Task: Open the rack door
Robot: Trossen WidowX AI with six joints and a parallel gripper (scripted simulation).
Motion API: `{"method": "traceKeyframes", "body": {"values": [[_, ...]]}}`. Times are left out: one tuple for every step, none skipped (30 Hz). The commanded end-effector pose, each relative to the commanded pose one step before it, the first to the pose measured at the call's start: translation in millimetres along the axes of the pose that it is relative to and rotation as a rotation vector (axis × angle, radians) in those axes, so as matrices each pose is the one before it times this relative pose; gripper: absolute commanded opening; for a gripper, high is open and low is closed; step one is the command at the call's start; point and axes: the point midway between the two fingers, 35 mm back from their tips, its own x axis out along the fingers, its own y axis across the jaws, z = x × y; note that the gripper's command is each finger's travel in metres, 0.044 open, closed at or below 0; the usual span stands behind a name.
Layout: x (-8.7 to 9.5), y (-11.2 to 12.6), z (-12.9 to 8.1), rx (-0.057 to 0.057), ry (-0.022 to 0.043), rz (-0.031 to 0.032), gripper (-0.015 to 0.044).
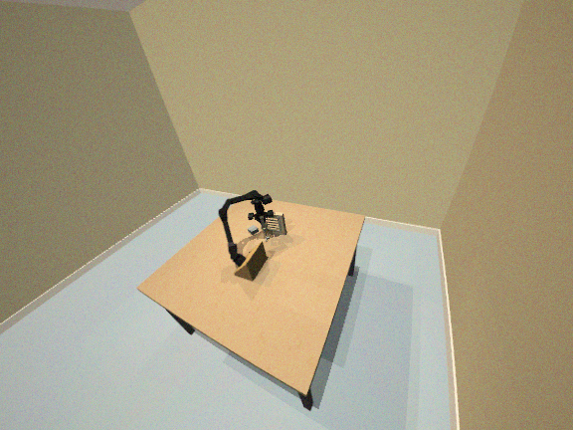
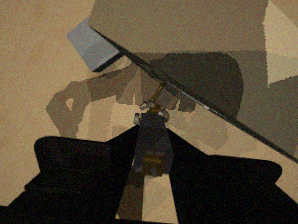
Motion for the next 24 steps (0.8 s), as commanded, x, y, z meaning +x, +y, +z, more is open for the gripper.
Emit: {"method": "traceKeyframes", "body": {"values": [[0.58, 0.12, -0.29, -0.2163, 0.00198, 0.00167, 0.0028], [0.0, 0.0, 0.0, -0.0493, 0.0, 0.00001, 0.0028], [0.0, 0.0, 0.0, -0.0493, 0.0, 0.00001, 0.0028], [0.0, 0.0, 0.0, -0.0493, 0.0, 0.00001, 0.0028], [0.0, 0.0, 0.0, -0.0493, 0.0, 0.00001, 0.0028], [0.0, 0.0, 0.0, -0.0493, 0.0, 0.00001, 0.0028], [0.0, 0.0, 0.0, -0.0493, 0.0, 0.00001, 0.0028], [0.0, 0.0, 0.0, -0.0493, 0.0, 0.00001, 0.0028], [0.0, 0.0, 0.0, -0.0493, 0.0, 0.00001, 0.0028], [0.0, 0.0, 0.0, -0.0493, 0.0, 0.00001, 0.0028], [0.0, 0.0, 0.0, -0.0493, 0.0, 0.00001, 0.0028], [0.0, 0.0, 0.0, -0.0493, 0.0, 0.00001, 0.0028], [0.0, 0.0, 0.0, -0.0493, 0.0, 0.00001, 0.0028], [0.0, 0.0, 0.0, -0.0493, 0.0, 0.00001, 0.0028], [0.0, 0.0, 0.0, -0.0493, 0.0, 0.00001, 0.0028], [0.0, 0.0, 0.0, -0.0493, 0.0, 0.00001, 0.0028], [0.0, 0.0, 0.0, -0.0493, 0.0, 0.00001, 0.0028], [0.0, 0.0, 0.0, -0.0493, 0.0, 0.00001, 0.0028], [0.0, 0.0, 0.0, -0.0493, 0.0, 0.00001, 0.0028], [0.0, 0.0, 0.0, -0.0493, 0.0, 0.0, 0.0028], [0.0, 0.0, 0.0, -0.0493, 0.0, 0.0, 0.0028], [0.0, 0.0, 0.0, -0.0493, 0.0, 0.0, 0.0028], [0.0, 0.0, 0.0, -0.0493, 0.0, 0.0, 0.0028], [0.0, 0.0, 0.0, -0.0493, 0.0, 0.0, 0.0028]]}}
